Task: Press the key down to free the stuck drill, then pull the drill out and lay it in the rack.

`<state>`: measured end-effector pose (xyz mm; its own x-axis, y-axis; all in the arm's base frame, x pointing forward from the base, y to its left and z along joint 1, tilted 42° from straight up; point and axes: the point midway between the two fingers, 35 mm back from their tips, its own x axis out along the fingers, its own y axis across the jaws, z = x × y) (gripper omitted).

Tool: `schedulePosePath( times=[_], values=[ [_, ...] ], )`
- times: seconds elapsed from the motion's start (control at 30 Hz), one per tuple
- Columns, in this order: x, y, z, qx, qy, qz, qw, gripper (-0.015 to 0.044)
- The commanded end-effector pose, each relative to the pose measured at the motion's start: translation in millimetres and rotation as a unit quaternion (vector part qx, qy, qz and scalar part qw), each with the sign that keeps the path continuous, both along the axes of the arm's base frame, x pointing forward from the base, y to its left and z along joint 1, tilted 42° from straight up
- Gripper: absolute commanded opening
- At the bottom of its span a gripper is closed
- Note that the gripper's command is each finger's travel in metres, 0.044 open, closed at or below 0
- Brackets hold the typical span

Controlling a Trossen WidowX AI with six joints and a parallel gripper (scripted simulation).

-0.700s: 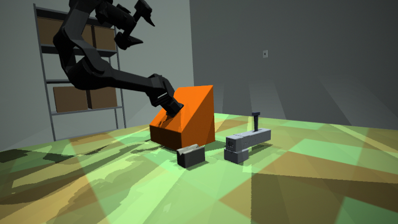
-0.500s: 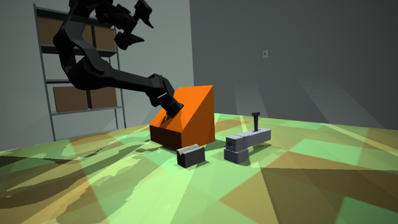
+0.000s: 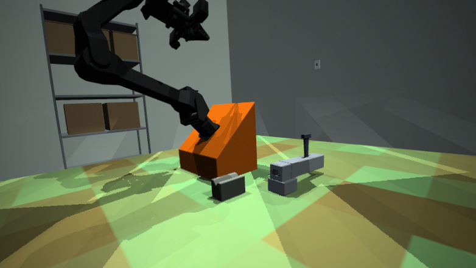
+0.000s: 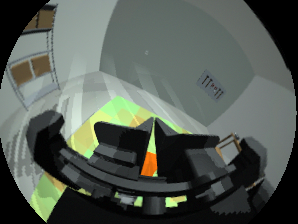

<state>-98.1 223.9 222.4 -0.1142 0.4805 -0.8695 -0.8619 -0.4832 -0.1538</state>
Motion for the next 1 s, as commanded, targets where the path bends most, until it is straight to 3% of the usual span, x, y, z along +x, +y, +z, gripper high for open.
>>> schedulePosePath(
  times=[0.0,0.2,0.37,0.5,0.7,0.97],
  values=[
    [38,35,-25,-0.049,-0.014,-0.152,0.987,0.0000],
    [119,69,-74,-0.118,-0.045,-0.380,0.916,0.0000],
    [197,64,-118,-0.173,-0.089,-0.523,0.830,0.0000],
    [232,54,-140,-0.197,-0.103,-0.589,0.777,0.0000],
    [304,12,-195,-0.245,-0.123,-0.726,0.631,0.0000],
    [359,-56,-256,-0.286,-0.157,-0.833,0.447,0.0000]
  ],
)
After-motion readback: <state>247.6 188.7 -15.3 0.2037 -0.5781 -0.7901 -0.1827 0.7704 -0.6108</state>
